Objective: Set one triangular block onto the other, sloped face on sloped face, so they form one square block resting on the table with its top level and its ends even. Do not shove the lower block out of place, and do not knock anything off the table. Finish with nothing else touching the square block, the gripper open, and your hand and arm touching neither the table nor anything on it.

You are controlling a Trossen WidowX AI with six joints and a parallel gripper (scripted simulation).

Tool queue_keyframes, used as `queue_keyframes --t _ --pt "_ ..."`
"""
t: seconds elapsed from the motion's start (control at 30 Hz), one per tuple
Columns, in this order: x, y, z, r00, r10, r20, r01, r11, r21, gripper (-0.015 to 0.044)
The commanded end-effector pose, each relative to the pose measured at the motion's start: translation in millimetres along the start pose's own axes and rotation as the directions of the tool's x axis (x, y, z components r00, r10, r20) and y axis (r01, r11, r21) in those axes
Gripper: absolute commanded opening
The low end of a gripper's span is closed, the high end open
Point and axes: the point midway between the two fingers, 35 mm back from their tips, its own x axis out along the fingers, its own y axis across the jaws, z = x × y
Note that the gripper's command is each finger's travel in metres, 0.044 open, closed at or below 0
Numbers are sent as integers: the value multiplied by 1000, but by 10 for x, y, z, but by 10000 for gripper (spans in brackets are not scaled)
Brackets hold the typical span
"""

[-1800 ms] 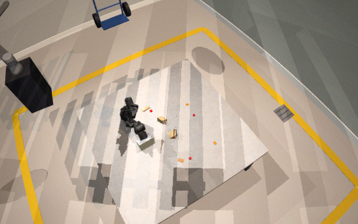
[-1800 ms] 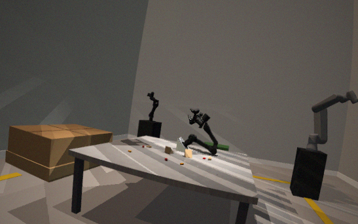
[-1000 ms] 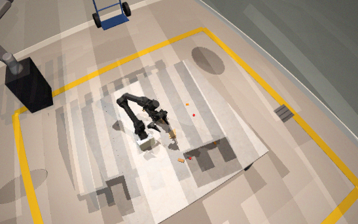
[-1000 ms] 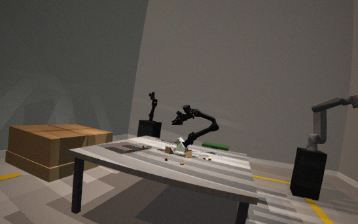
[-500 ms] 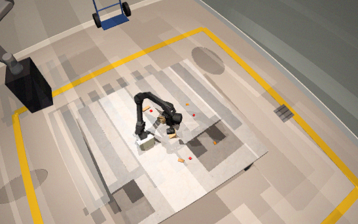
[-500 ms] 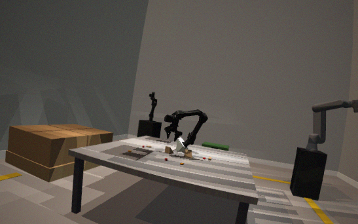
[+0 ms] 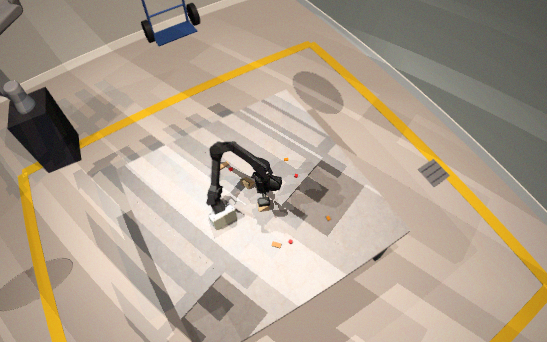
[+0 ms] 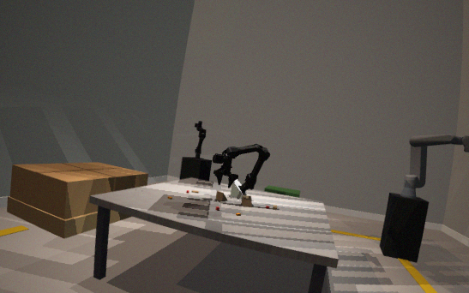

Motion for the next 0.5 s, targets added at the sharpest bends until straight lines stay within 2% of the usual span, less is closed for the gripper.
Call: queue_keyframes --t 0.0,0.47 --pt "70 1 8 1000 7 -1 -7 1000 7 440" --pt "297 -8 49 1000 6 0 -6 1000 7 440"
